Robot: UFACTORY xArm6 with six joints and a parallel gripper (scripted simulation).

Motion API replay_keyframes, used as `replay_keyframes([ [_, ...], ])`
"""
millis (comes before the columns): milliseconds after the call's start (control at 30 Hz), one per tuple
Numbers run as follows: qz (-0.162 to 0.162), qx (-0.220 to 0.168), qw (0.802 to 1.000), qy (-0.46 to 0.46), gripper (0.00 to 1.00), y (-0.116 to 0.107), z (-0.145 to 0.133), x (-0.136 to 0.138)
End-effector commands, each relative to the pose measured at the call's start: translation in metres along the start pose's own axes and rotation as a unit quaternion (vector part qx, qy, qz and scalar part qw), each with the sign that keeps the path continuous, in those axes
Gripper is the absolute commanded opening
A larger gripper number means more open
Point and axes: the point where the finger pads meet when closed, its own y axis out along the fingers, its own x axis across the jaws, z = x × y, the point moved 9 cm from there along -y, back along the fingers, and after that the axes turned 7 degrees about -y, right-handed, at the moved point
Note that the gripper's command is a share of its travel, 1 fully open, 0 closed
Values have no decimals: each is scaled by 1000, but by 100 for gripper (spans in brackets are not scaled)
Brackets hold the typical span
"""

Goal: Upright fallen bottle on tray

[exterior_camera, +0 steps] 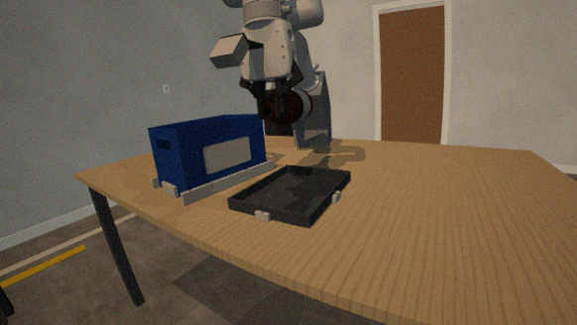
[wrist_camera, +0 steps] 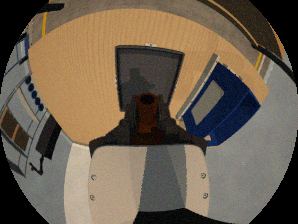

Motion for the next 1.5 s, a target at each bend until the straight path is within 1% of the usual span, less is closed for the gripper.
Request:
replay_keyframes([
  [0, 0, 2, 1000, 0, 0, -1, 1, 0],
  [700, 0, 2, 1000, 5, 0, -1, 1, 0],
  [1033, 0, 2, 999, 49, 0, -1, 1, 0],
  [1300, 1, 2, 994, 109, 0, -1, 1, 0],
  [1467, 1, 2, 992, 128, 0, -1, 1, 0],
])
